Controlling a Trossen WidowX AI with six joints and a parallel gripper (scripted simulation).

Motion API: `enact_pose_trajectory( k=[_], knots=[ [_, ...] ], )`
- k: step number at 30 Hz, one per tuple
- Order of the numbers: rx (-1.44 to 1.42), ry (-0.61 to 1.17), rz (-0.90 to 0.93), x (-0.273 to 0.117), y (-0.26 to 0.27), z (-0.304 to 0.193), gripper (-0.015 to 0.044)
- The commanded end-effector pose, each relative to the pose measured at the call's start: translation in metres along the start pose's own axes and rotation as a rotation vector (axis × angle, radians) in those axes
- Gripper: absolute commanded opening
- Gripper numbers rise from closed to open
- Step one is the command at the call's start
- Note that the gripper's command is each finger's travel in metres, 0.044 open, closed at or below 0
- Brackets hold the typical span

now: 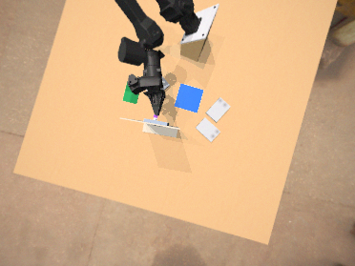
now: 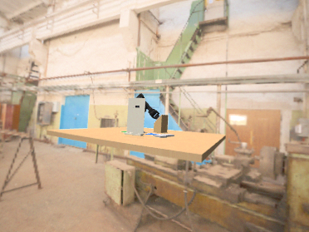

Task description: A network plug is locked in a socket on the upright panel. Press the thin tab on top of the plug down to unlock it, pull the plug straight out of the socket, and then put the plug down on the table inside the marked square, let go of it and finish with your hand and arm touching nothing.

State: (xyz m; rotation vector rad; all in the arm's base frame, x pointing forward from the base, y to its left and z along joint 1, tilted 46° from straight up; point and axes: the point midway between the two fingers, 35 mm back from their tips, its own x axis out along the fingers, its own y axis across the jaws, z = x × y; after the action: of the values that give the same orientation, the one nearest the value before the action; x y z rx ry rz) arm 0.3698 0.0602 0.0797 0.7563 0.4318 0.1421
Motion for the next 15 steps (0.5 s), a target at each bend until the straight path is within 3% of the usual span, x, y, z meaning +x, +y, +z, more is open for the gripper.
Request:
enact_pose_trajectory(
  k=[1,15],
  knots=[
    [0.001,-0.011,0.003,0.0068,0.0014,0.0045,0.0156],
    [0.001,-0.011,0.003,0.0110,0.0010,0.0052,0.0136]
  ],
)
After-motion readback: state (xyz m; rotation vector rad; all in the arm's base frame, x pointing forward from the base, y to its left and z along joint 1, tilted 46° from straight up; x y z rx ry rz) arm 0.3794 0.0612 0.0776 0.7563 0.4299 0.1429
